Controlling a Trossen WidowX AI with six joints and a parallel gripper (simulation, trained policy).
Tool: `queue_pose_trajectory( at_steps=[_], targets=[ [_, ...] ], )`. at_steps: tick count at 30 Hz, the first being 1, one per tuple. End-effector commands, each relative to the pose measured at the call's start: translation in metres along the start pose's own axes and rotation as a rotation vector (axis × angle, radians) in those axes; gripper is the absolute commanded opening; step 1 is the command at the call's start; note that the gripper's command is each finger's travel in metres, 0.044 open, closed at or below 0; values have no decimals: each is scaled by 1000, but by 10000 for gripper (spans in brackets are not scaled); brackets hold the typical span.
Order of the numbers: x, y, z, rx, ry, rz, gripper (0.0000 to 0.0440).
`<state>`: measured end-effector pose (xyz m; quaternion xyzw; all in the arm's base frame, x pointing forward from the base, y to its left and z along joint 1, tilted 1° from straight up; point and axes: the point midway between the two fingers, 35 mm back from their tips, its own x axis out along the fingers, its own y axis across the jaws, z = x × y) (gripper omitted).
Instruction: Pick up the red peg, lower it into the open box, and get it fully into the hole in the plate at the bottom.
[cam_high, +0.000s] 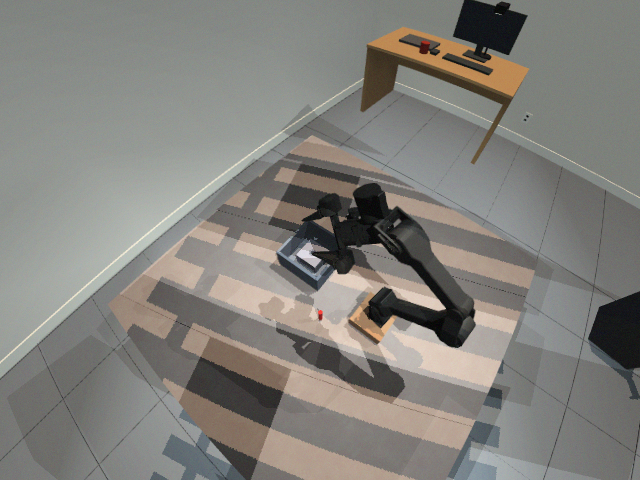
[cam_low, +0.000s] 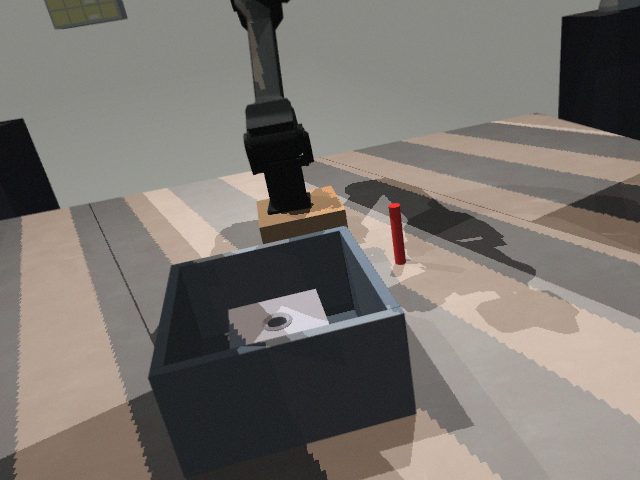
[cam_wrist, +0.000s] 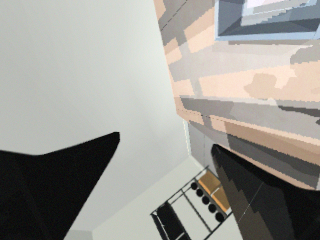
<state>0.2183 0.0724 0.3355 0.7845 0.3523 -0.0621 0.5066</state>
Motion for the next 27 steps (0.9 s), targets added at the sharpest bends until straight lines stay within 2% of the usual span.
queue_pose_trajectory(
  at_steps=[1,11,27],
  targets=[
    [17,-21,11,-1,-47,-120,440],
    [45,-84,27,-95,-144,-454,440],
    [59,-173,35,-387,-200,-942,440]
  ],
)
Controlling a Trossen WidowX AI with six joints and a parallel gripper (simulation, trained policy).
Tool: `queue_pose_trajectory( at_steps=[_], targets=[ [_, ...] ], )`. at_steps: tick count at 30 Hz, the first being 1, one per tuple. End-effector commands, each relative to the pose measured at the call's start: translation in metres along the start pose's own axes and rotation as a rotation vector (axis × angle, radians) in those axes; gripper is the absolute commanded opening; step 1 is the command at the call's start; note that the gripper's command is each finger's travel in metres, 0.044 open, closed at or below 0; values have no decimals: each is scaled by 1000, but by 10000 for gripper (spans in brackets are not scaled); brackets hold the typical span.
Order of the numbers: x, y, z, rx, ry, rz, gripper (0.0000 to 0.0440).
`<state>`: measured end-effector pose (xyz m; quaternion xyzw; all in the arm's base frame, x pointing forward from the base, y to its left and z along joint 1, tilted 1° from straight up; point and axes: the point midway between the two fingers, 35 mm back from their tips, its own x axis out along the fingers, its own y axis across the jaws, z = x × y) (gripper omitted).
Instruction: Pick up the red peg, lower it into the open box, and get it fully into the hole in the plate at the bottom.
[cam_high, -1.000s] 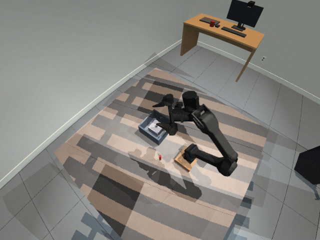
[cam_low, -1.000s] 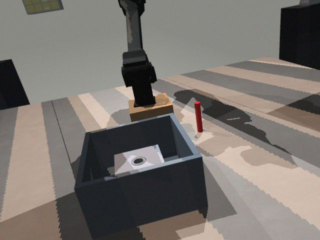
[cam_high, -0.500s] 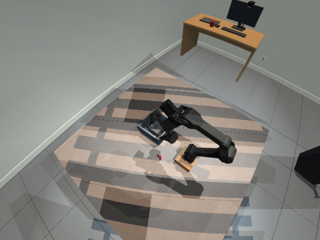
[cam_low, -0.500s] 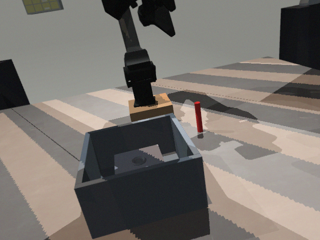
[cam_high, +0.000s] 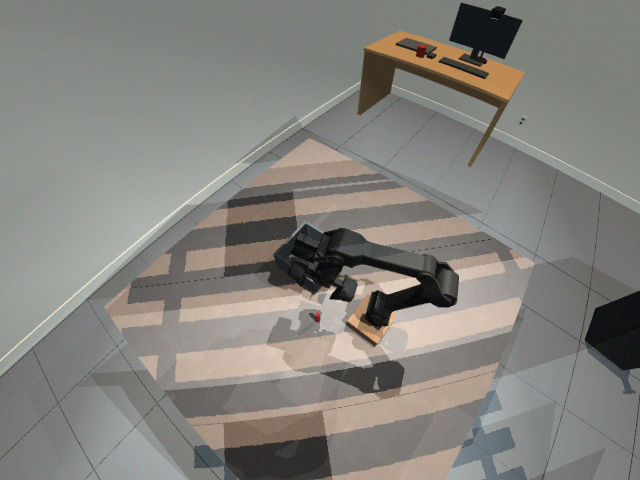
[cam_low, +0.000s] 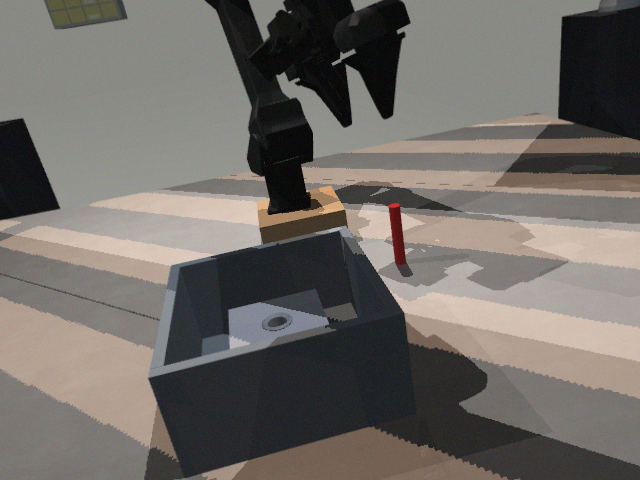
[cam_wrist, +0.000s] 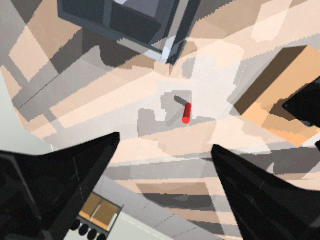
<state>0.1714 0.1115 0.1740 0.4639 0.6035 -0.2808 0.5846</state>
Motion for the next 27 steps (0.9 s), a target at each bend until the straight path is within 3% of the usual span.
queue_pose_trajectory(
  at_steps=[1,12,27],
  targets=[
    [16,-10,-5,-72,-25,-104,440],
    [66,-30,-19,-257,-77,-304,440],
    [135,-35,-22,-399,-127,-323,440]
  ],
)
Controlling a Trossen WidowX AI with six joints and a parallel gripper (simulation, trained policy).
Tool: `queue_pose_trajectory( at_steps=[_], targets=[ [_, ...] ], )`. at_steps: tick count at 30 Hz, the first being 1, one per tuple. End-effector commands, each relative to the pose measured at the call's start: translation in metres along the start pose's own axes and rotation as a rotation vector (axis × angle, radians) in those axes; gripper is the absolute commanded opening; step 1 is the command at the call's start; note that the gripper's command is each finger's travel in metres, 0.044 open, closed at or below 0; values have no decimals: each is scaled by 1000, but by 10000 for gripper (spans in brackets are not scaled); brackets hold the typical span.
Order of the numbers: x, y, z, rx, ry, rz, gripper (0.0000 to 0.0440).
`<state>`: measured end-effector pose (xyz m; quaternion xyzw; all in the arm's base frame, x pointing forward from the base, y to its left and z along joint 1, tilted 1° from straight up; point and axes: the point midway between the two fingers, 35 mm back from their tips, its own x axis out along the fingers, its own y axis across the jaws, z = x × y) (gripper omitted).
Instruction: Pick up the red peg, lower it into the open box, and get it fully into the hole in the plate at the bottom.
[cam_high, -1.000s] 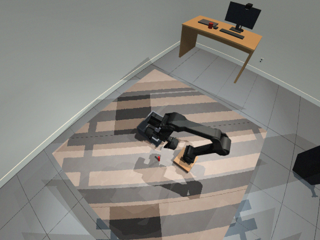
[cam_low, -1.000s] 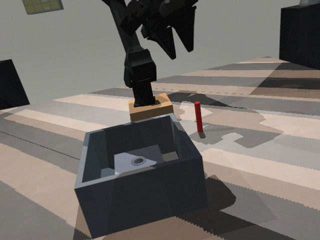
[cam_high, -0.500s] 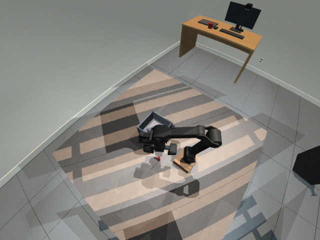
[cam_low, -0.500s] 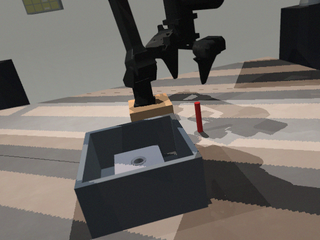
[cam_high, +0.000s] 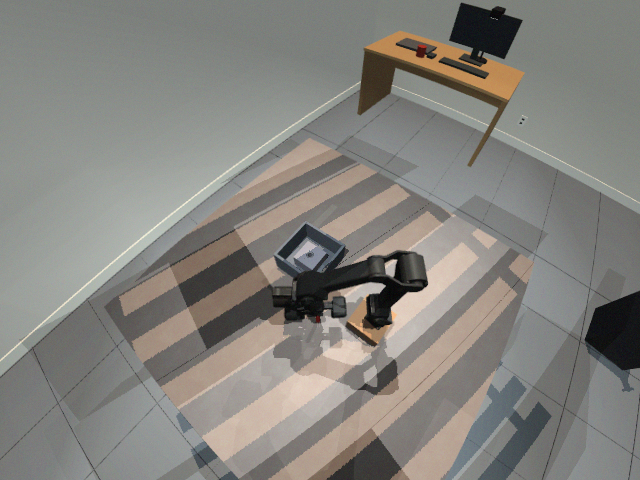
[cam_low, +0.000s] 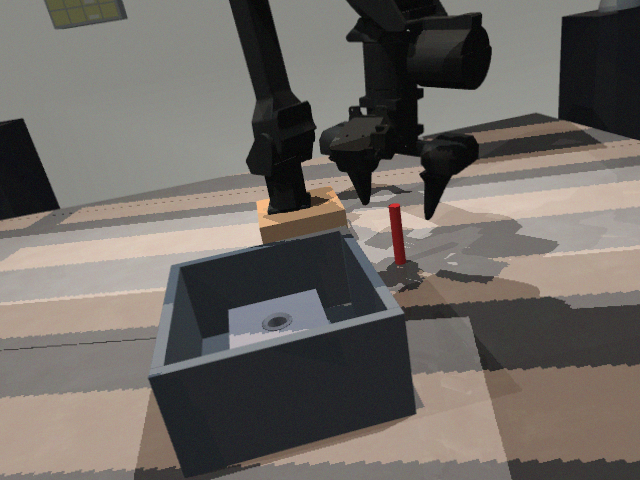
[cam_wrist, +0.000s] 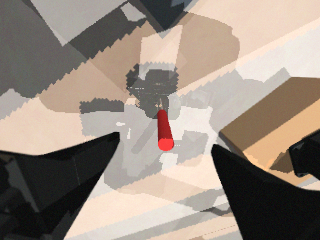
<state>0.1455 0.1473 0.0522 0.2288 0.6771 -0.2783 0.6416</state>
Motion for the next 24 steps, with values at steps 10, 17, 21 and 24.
queue_pose_trajectory(
  at_steps=[10,17,21,24],
  targets=[
    [50,8,5,-72,-41,5,376],
    [63,4,6,-72,-36,-40,192],
    [66,3,6,-71,-34,-66,87],
    [67,3,6,-71,-35,-89,20]
  ],
)
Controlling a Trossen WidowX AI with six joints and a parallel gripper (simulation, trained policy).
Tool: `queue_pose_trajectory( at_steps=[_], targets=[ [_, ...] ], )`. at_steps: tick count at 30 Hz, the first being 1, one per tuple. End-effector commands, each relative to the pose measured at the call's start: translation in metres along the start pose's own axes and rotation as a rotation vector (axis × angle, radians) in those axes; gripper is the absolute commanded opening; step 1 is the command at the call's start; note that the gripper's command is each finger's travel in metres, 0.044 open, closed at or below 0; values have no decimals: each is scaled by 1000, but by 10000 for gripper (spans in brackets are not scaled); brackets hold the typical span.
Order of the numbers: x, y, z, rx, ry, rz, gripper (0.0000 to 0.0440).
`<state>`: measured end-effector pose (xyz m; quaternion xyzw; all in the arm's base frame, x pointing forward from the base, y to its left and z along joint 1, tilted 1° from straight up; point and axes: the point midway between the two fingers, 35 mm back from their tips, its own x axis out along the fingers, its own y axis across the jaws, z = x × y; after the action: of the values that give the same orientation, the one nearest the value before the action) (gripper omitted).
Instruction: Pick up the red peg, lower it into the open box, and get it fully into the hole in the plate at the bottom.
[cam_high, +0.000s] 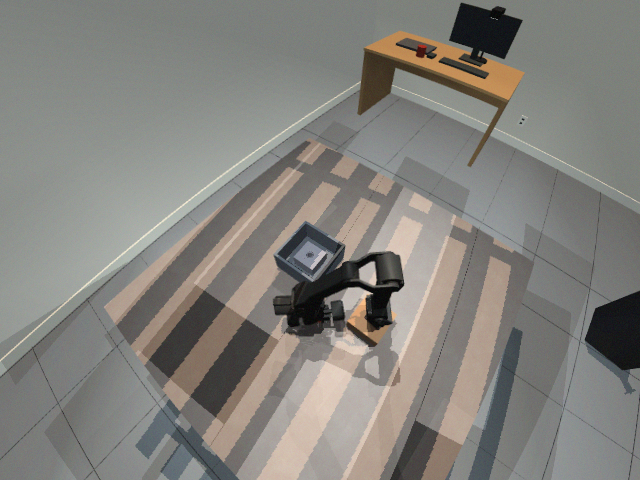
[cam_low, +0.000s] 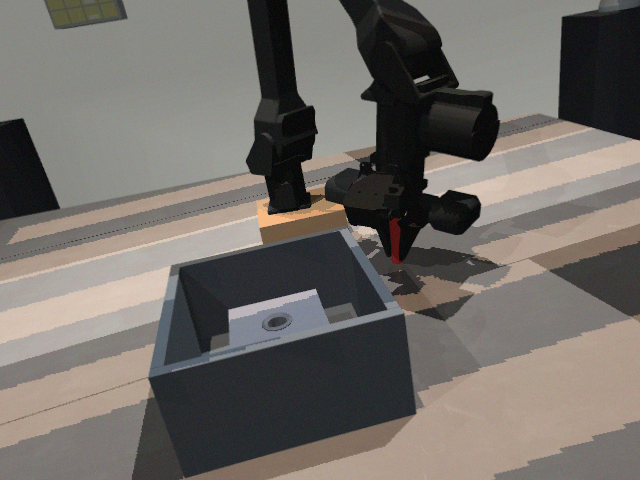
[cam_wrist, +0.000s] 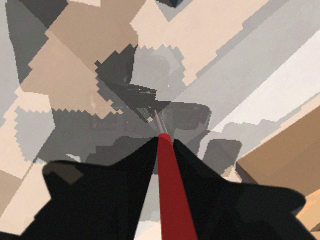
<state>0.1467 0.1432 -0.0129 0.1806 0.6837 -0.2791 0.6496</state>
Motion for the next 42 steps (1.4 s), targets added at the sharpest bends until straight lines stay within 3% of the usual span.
queue_pose_trajectory(
  at_steps=[1,15,26,42],
  targets=[
    [3,0,1,-3,-5,-31,3],
    [-56,16,28,-9,-115,37,0],
    [-106,20,60,80,-191,84,0],
    [-128,11,135,263,-267,102,0]
  ],
)
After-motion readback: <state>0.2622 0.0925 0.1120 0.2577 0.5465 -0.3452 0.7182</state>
